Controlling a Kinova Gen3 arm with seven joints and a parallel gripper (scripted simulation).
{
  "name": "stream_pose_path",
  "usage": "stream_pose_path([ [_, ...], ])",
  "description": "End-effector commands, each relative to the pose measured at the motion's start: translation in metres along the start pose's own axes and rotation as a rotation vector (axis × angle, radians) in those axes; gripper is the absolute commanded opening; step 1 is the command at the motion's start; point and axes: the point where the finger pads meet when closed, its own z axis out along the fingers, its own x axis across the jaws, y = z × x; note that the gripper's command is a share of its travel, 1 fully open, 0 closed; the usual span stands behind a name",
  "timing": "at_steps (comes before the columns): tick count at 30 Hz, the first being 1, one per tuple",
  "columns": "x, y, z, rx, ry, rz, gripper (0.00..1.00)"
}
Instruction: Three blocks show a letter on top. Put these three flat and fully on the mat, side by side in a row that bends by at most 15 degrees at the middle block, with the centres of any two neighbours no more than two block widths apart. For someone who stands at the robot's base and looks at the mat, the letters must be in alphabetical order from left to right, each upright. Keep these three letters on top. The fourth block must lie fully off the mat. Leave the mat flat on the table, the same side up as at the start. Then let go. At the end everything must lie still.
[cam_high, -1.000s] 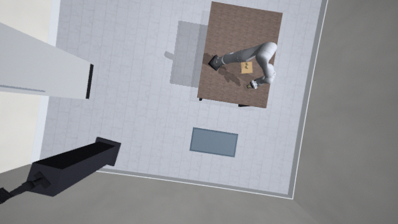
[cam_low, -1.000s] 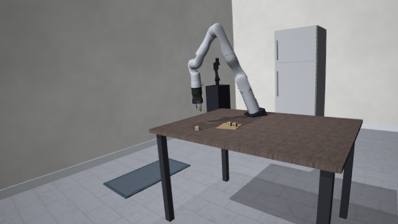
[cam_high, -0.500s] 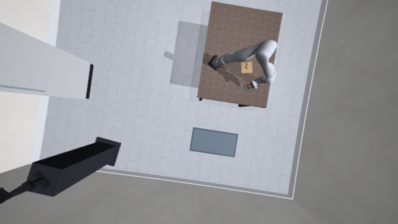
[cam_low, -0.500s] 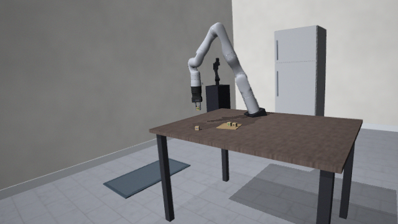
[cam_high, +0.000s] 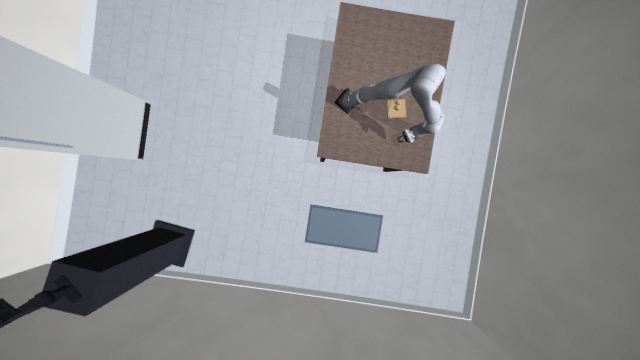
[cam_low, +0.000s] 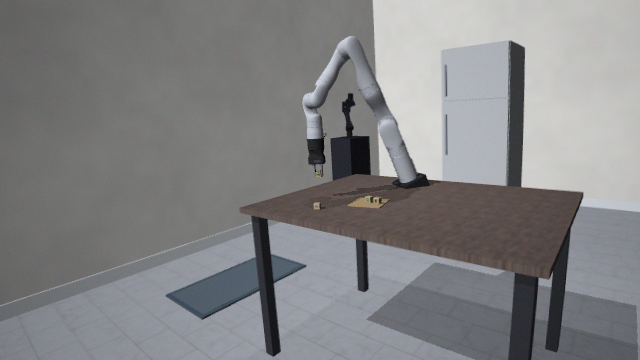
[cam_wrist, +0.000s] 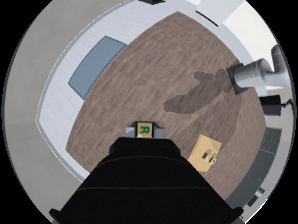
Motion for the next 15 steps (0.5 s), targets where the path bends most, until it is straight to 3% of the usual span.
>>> stream_pose_path([
  [1, 0.002, 0.002, -0.001, -0.003, 0.001, 0.017, 0.49],
  [15, 0.012, 0.008, -0.001, -0.003, 0.004, 0.115, 0.49],
])
